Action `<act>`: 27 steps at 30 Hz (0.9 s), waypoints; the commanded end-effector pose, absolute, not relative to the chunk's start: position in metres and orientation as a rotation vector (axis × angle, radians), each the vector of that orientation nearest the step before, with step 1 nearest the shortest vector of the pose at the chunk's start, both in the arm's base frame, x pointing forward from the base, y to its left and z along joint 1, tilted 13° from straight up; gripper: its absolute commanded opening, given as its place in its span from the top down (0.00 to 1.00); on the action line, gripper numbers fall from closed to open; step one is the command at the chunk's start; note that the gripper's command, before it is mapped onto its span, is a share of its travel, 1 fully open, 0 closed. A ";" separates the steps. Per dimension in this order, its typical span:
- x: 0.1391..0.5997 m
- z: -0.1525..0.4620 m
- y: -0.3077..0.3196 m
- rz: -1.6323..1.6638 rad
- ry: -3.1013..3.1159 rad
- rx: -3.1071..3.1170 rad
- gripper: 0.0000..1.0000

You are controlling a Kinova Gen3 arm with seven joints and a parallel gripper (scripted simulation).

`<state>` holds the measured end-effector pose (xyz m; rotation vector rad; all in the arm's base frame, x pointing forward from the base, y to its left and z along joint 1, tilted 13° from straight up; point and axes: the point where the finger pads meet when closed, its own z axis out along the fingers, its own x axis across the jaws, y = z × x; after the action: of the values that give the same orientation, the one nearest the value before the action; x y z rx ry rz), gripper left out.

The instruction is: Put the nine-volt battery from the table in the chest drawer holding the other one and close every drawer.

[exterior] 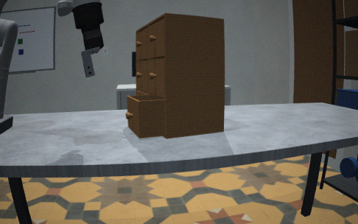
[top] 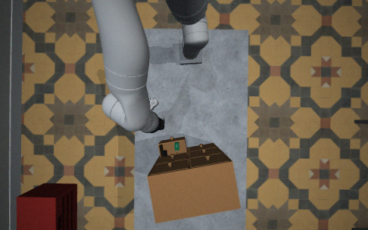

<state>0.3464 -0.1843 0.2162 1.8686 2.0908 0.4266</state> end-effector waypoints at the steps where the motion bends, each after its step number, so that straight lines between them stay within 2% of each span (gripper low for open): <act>1: 0.353 0.218 -0.178 0.417 2.123 1.859 0.00; 27: 0.351 0.223 -0.178 0.261 2.207 1.942 0.00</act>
<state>0.3481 -0.1810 0.2225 1.9495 2.1949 0.2579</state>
